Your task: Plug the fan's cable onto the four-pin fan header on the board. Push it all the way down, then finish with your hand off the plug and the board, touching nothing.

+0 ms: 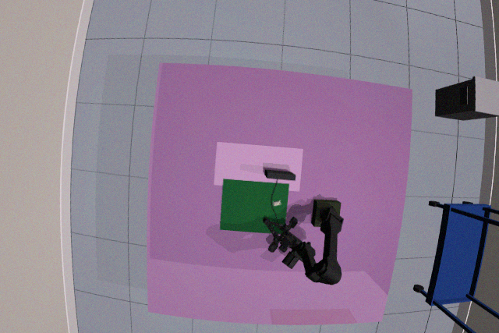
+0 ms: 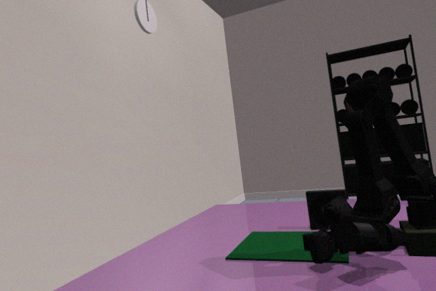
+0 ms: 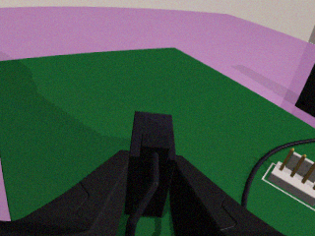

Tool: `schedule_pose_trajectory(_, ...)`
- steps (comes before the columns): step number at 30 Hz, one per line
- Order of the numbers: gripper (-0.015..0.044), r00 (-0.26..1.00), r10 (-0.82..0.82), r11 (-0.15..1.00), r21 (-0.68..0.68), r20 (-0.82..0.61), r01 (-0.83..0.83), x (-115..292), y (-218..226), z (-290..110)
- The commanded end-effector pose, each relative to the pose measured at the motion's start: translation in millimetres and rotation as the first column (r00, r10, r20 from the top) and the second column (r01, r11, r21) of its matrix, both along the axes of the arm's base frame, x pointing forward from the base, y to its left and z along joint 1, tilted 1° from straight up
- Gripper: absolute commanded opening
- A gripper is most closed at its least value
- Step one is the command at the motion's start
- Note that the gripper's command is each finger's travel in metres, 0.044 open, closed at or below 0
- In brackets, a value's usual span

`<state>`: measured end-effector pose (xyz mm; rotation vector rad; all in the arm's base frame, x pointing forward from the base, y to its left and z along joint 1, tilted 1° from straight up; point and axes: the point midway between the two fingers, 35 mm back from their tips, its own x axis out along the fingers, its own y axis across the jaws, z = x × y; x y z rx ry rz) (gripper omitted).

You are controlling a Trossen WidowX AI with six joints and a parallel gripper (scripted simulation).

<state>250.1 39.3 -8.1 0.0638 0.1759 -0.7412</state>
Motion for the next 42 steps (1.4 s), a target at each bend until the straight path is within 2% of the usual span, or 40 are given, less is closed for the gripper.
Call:
schedule_pose_trajectory(1, 0.0, 1.0, 0.0, 1.0, -0.001, -0.001, 0.0, -0.1, -0.1, 0.1)
schedule_pose_trajectory(34, 0.0, 1.0, 0.0, 1.0, -0.001, -0.001, 0.0, -0.1, -0.1, 0.1)
schedule_pose_trajectory(39, 0.0131, 1.0, 0.0, 1.0, 0.0, 0.0, 0.0, 0.0, 0.0, 0.0)
schedule_pose_trajectory(42, 0.014, 1.0, 0.0, 1.0, 0.0, 0.0, 0.0, 0.0, 0.0, 0.0)
